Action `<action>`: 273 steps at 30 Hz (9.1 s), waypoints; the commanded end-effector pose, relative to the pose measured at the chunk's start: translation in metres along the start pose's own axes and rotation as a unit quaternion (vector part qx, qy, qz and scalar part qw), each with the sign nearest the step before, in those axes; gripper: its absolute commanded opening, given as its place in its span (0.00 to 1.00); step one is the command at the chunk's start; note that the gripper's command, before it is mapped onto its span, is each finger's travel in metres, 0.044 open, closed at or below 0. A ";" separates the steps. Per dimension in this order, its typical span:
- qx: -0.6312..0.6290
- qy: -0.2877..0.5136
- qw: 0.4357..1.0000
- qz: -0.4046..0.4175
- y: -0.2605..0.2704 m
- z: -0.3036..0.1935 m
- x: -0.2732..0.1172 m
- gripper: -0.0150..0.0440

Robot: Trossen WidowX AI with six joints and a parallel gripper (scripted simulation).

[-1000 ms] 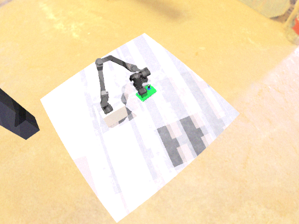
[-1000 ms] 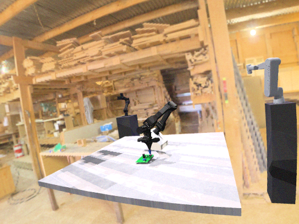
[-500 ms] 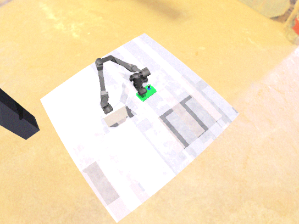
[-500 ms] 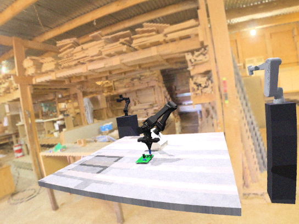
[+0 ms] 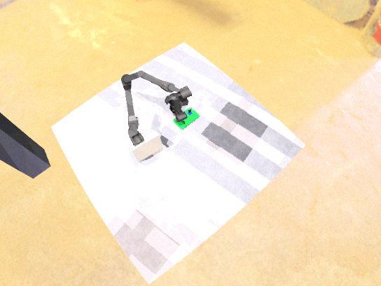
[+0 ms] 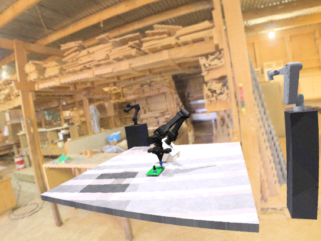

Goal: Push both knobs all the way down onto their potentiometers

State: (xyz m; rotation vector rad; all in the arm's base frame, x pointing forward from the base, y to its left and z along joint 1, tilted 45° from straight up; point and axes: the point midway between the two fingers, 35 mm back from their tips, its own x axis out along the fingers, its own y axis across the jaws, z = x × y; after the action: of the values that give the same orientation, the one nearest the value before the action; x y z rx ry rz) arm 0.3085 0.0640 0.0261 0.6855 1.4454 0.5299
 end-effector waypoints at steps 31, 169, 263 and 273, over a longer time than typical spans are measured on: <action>-0.002 0.006 1.000 0.003 0.001 0.000 0.008 0.25; -0.004 0.004 1.000 0.003 0.002 0.096 -0.002 0.25; -0.004 0.004 1.000 0.003 0.003 0.096 0.013 0.25; -0.004 0.004 1.000 0.003 0.003 0.096 0.014 0.25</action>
State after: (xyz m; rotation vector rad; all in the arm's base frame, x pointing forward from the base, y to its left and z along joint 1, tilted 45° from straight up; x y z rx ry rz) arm 0.4049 0.0580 0.0237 0.6920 1.4399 0.5310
